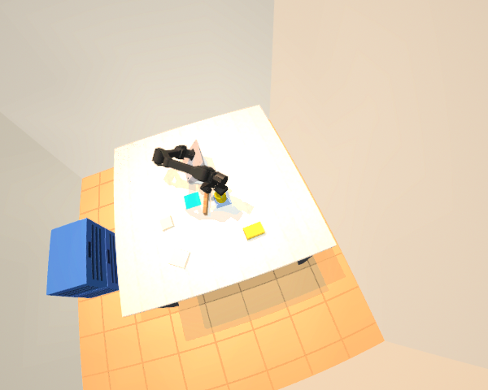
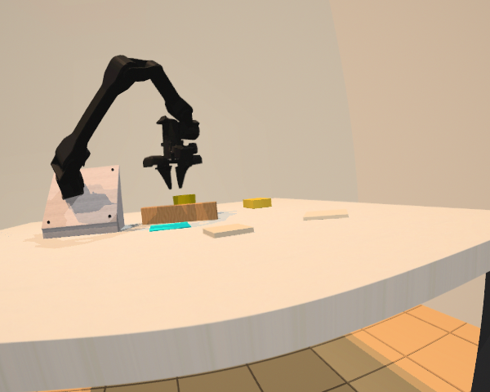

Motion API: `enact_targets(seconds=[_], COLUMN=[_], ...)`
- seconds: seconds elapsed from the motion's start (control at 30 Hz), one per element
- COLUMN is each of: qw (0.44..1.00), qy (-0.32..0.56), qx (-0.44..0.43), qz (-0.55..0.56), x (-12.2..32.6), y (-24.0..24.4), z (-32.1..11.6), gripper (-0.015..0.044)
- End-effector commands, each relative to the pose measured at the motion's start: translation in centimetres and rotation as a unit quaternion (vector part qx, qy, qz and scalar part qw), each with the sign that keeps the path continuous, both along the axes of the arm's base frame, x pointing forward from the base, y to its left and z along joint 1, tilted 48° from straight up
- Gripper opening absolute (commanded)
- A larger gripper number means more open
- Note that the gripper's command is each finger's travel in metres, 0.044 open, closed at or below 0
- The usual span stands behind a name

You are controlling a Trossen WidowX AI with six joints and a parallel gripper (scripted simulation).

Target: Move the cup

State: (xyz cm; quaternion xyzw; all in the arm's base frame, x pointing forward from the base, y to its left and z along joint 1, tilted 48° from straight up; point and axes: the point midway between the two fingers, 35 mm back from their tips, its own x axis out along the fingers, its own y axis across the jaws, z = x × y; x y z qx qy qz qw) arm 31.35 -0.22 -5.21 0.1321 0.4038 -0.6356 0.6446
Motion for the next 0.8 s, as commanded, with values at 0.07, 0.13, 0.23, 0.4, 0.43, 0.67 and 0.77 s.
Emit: enact_targets(seconds=[0.07,0.13,0.23,0.4,0.43,0.67,0.77], qw=[1.0,1.0,1.0,1.0,1.0,1.0,1.0], qy=[0.001,0.001,0.001,0.001,0.001,0.001,0.001], qx=[-0.003,-0.003,-0.003,-0.003,-0.003,-0.004,-0.004], qz=[0.001,0.001,0.001,0.001,0.001,0.001,0.001], x=[-0.1,-0.1,-0.2,-0.3,-0.3,-0.5,-0.6], y=[-0.7,-1.0,-1.3,-1.9,-2.1,-2.9,-3.2], z=[-0.6,-0.9,-1.2,-1.8,-1.9,-2.7,-3.0], gripper=[0.0167,0.0167,0.0167,0.0167,0.0167,0.0167,0.0167])
